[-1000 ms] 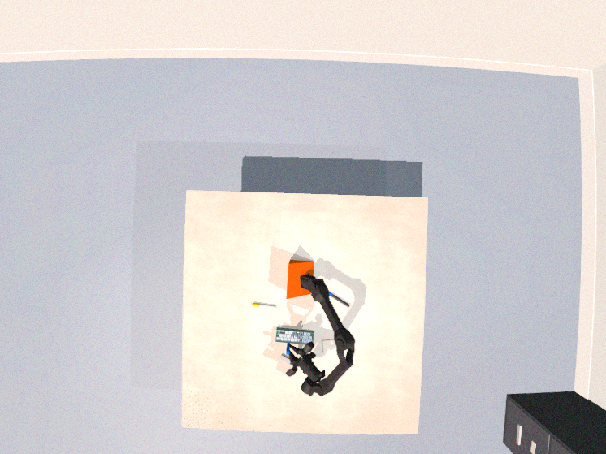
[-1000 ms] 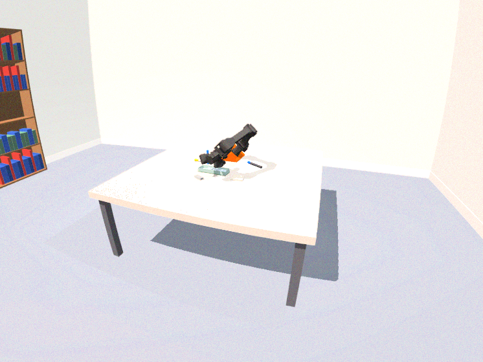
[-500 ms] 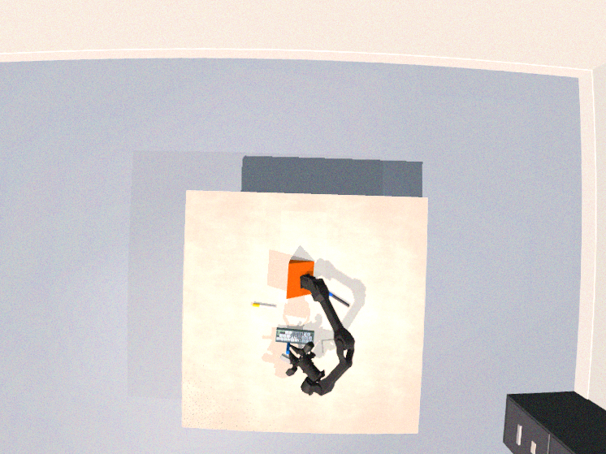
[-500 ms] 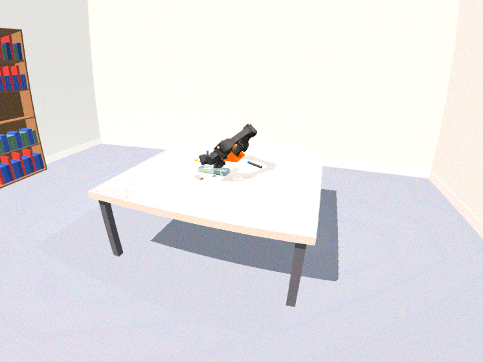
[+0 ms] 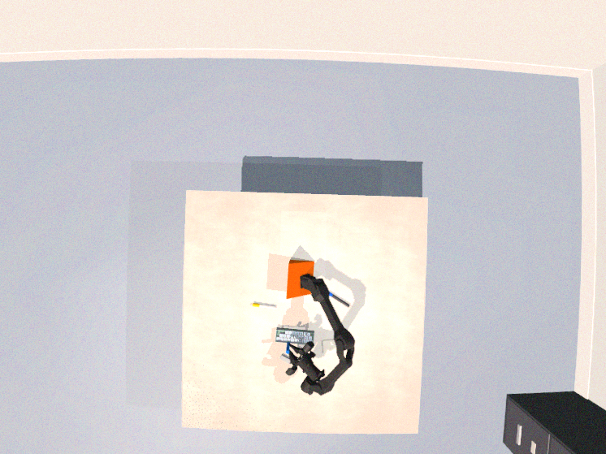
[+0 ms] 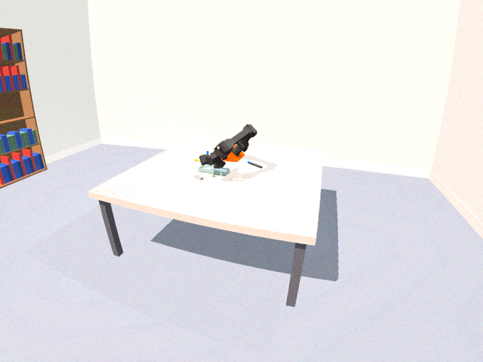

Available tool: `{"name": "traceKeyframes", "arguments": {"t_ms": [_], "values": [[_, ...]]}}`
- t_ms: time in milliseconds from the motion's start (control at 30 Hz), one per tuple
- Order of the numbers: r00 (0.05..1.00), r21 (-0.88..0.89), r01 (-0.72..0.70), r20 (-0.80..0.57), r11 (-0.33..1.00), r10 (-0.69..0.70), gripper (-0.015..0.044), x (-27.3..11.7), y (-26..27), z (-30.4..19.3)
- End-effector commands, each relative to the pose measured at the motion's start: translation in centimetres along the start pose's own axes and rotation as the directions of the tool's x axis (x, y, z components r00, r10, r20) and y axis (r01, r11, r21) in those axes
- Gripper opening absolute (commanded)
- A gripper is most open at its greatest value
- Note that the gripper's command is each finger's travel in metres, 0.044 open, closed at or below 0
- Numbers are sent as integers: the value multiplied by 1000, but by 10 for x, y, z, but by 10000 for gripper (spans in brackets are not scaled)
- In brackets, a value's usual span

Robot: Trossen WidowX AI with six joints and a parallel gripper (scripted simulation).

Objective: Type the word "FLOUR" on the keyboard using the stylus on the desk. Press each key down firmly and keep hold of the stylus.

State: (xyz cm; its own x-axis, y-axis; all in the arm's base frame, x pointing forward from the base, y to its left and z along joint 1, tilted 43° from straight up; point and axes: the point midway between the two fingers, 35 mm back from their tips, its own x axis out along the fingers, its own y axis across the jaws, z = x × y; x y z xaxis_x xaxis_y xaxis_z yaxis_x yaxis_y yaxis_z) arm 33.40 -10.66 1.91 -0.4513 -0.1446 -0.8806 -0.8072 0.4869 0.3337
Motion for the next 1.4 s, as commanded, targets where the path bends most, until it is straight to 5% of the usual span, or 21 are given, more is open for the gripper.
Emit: {"name": "traceKeyframes", "arguments": {"t_ms": [0, 1367], "values": [[1000, 4, 0, 3, 1000, 0, 81, 1, 0, 2], [1000, 4, 0, 4, 1000, 0, 81, 6, 0, 12]]}}
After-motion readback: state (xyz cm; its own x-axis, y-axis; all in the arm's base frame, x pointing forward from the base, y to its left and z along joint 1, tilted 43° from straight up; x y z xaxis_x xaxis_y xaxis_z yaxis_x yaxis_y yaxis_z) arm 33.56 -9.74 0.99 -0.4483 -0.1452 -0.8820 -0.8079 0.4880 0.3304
